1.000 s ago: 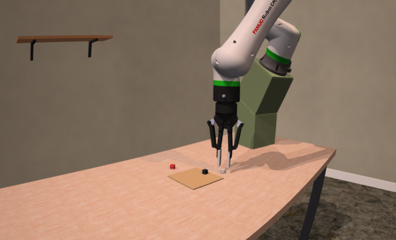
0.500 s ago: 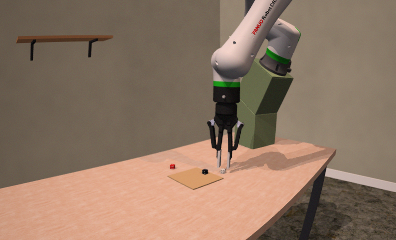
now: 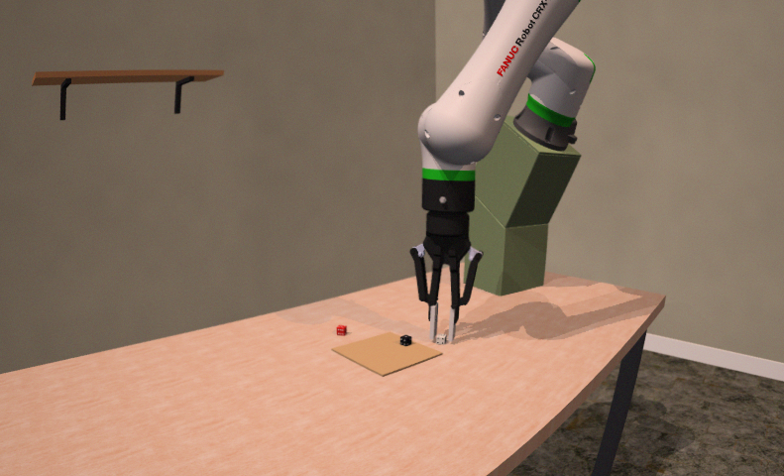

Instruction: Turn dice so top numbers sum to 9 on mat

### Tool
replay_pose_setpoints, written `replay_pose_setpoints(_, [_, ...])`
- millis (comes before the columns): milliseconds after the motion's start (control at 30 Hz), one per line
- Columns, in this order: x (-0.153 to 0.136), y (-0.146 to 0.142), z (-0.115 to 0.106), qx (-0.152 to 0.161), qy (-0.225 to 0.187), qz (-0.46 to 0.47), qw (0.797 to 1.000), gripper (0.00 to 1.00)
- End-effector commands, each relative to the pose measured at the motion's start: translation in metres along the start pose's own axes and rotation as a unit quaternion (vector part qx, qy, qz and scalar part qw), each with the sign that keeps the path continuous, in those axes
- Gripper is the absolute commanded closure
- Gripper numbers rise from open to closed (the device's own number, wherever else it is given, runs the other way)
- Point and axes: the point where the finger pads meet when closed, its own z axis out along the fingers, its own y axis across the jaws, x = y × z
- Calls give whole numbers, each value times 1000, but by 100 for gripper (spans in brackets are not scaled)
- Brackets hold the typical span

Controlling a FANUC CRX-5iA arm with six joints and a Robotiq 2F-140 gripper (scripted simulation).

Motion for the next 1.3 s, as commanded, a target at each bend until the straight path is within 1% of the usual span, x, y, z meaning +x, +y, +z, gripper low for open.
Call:
replay_pose_setpoints(0, [0,0,3,0,0,0,1000,81])
replay_pose_setpoints(1267, [0,0,4,0,0,0,1000,81])
